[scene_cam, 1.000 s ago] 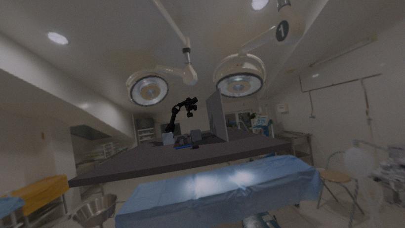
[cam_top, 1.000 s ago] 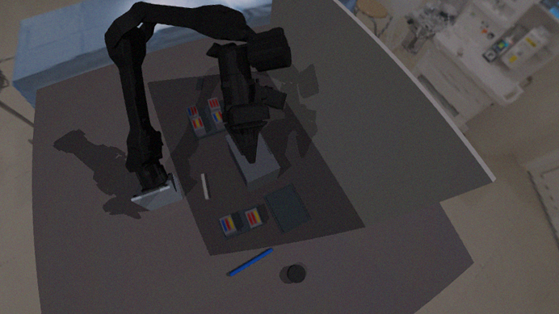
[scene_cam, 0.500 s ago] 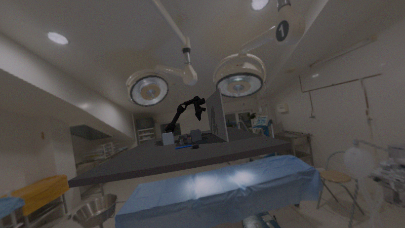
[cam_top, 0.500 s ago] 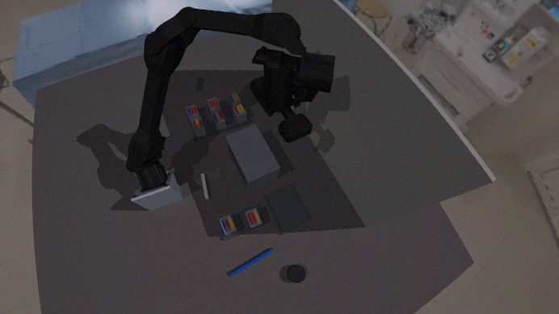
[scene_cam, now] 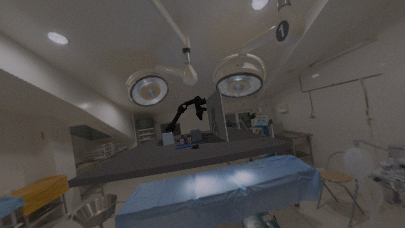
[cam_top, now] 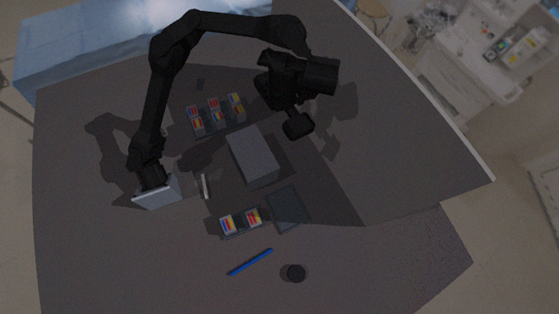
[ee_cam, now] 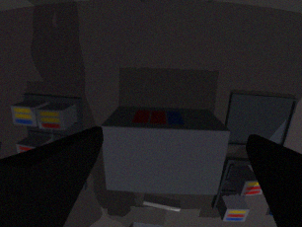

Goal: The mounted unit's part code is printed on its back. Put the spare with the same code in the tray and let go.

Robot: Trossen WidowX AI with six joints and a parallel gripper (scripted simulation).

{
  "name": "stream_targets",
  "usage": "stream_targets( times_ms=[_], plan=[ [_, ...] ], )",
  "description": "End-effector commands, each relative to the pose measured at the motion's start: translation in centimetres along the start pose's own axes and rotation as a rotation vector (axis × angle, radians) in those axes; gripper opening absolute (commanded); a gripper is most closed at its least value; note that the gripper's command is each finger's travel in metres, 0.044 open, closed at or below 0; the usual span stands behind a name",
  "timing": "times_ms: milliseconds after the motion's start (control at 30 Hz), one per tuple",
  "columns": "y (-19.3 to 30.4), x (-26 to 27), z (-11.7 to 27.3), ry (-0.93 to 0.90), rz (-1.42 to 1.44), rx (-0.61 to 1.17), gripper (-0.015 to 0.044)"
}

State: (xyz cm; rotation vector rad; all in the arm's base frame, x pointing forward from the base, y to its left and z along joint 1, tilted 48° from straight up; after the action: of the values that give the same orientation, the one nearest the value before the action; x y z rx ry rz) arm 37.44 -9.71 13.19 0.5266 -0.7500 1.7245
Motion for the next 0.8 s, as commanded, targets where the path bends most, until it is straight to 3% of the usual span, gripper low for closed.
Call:
stream_targets(
  times_ms=[0,233,500,767],
  plan=[
    [-0.1,0.1,0.0,-0.006,0.004,-0.004,0.0440],
    [0.0,1.1,0.0,-0.004,0.043,-0.001,0.0440],
    [3.0,12.2,-0.7,0.006,0.512,0.034,0.0440],
    [9.2,21.4,-2.9,-0.044,1.012,0.041,0.0440]
  ],
)
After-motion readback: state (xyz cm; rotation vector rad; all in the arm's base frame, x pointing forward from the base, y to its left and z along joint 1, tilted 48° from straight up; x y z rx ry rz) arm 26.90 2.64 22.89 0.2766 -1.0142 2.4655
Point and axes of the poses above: the point midway between the two fingers, 35 mm back from their tips, its own z axis back along the fingers, its own x axis across the jaws, y = z × x, the point moved 4 cm from there along z, back along the fingers, and after that the axes turned 6 degrees about z, right-handed, at the moved point
